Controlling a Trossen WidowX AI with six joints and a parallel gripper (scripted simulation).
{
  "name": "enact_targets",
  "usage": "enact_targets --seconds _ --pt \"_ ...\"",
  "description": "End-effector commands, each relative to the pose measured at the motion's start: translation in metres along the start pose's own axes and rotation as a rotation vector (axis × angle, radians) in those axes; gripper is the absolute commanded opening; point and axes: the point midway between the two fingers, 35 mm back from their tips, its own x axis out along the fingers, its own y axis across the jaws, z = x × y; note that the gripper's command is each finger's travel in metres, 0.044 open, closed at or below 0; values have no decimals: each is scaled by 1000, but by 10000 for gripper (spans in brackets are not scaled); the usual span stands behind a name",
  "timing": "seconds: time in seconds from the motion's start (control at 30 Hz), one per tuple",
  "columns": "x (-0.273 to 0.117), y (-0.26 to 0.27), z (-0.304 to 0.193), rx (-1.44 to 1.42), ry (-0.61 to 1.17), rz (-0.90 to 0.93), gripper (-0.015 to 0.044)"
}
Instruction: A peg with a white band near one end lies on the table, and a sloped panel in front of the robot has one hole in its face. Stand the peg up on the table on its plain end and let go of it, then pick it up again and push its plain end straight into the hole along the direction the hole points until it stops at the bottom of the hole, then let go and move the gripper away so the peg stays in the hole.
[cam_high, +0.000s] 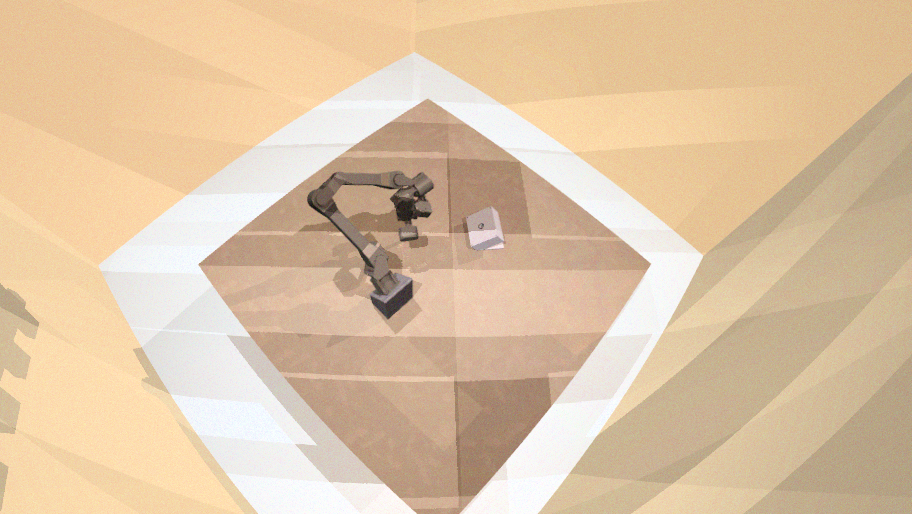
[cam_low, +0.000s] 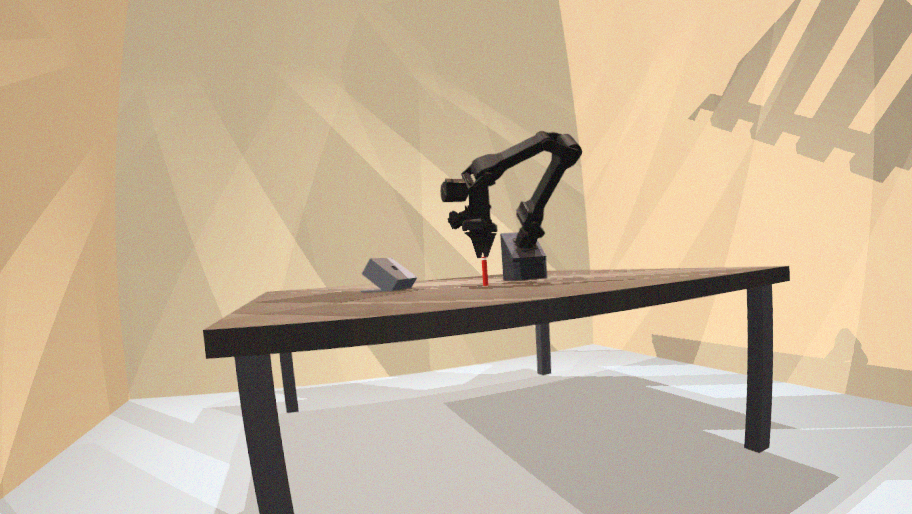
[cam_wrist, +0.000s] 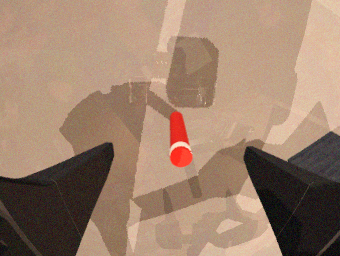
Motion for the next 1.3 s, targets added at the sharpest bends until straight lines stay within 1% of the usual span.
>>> enact_targets --seconds 0.0,0.73,1.23,1.27 --pt "7 -1 0 7 4 2 440" --pt "40 0 -4 7 9 8 440" --pt "37 1 -3 0 5 6 46" --pt "37 1 -3 0 5 6 40"
